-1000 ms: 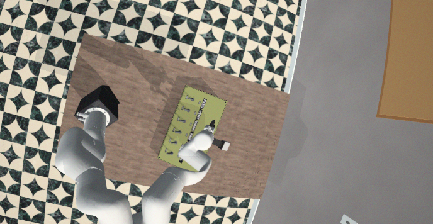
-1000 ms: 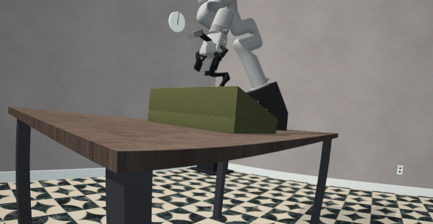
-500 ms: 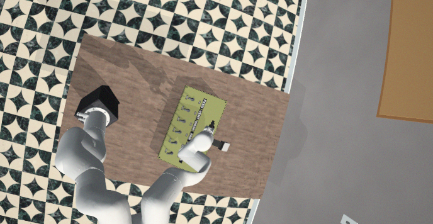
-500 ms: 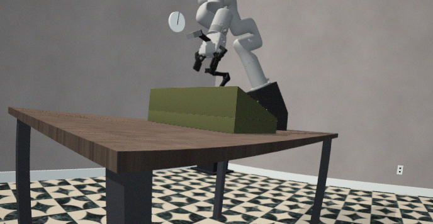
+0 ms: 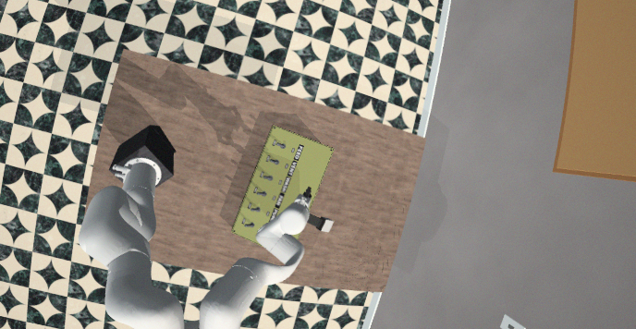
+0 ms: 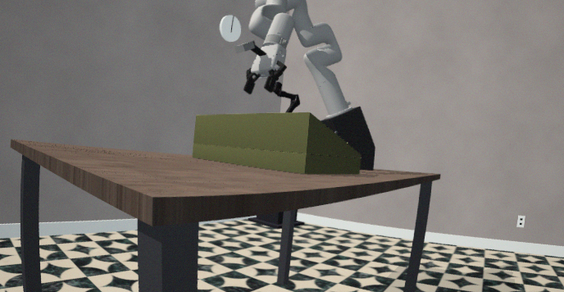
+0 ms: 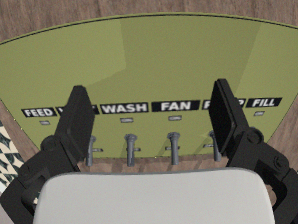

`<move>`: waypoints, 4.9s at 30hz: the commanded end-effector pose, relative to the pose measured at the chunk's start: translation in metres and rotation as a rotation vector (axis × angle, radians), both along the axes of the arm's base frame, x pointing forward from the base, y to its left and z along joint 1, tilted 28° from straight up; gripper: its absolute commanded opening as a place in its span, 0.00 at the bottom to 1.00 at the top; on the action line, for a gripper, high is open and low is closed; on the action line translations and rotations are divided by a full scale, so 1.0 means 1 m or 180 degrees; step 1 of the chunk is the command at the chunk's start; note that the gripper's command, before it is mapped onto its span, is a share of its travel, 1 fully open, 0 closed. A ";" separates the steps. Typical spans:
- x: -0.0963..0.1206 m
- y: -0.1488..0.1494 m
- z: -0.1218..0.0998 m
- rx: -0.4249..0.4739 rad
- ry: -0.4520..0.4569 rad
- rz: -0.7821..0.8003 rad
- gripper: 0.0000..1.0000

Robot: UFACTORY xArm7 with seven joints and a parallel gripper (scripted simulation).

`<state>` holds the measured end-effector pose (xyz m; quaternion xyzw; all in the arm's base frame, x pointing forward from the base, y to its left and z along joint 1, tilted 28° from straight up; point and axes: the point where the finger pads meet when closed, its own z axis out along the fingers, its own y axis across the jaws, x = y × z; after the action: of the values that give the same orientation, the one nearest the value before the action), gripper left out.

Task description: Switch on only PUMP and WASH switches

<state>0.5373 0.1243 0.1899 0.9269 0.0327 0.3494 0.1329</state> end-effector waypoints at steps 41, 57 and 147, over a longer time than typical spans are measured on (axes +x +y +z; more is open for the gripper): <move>-0.001 -0.029 0.010 0.0006 -0.0009 0.0008 1.00; -0.001 -0.029 0.010 0.0006 -0.0009 0.0008 1.00; -0.003 -0.098 0.029 0.0006 -0.0009 0.0008 1.00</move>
<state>0.5338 0.0254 0.2178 0.9269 0.0329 0.3495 0.1323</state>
